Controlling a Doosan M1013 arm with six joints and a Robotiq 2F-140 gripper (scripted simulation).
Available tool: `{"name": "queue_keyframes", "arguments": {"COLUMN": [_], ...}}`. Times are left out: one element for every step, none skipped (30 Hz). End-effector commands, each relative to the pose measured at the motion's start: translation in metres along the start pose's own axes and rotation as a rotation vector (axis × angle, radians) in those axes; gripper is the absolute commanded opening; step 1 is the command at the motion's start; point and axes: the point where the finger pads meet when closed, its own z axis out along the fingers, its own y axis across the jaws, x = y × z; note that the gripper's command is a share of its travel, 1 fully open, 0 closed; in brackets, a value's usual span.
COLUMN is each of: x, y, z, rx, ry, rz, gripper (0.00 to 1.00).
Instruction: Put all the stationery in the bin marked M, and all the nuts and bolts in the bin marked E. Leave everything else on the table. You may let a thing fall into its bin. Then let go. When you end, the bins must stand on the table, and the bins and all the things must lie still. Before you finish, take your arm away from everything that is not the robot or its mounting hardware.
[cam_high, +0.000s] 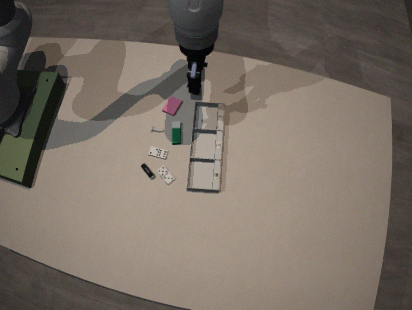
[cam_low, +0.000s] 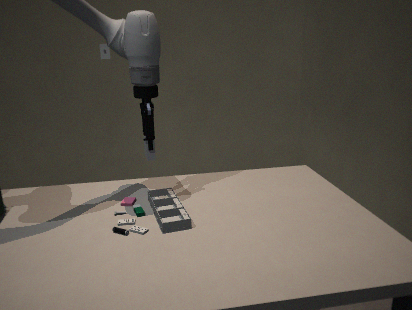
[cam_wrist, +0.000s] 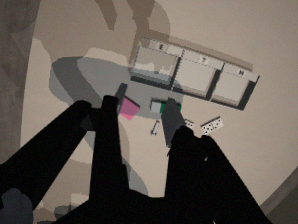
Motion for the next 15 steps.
{"name": "queue_keyframes", "arguments": {"x": [-0.021, -0.026, -0.032, -0.038, -0.043, -0.049, -0.055, -0.06, -0.066, -0.072, -0.072, -0.072, -0.077, -0.08, -0.08], "y": [-0.005, -0.006, -0.007, -0.009, -0.01, -0.012, -0.013, -0.014, -0.016, -0.017, -0.017, -0.017, -0.018, -0.019, -0.019], "z": [0.022, 0.028, 0.034, 0.04, 0.046, 0.052, 0.058, 0.064, 0.069, 0.075, 0.075, 0.075, 0.081, 0.085, 0.085], "rx": [0.005, 0.004, 0.004, 0.003, 0.002, 0.002, 0.001, 0.001, 0.0, -0.001, -0.001, -0.001, 0.001, -0.001, -0.002], "ry": [0.003, 0.003, 0.003, 0.002, 0.002, 0.002, 0.002, 0.001, 0.001, 0.001, 0.001, 0.001, 0.002, 0.001, 0.001], "rz": [-0.157, -0.197, -0.237, -0.276, -0.316, -0.355, -0.395, -0.434, -0.474, -0.514, -0.514, -0.514, -0.627, -0.651, -0.676], "gripper": [0.33, 0.33, 0.33, 0.33, 0.33, 0.33, 0.33, 0.33, 0.33, 0.33, 0.33, 0.33, 0.33, 0.33, 0.33]}}
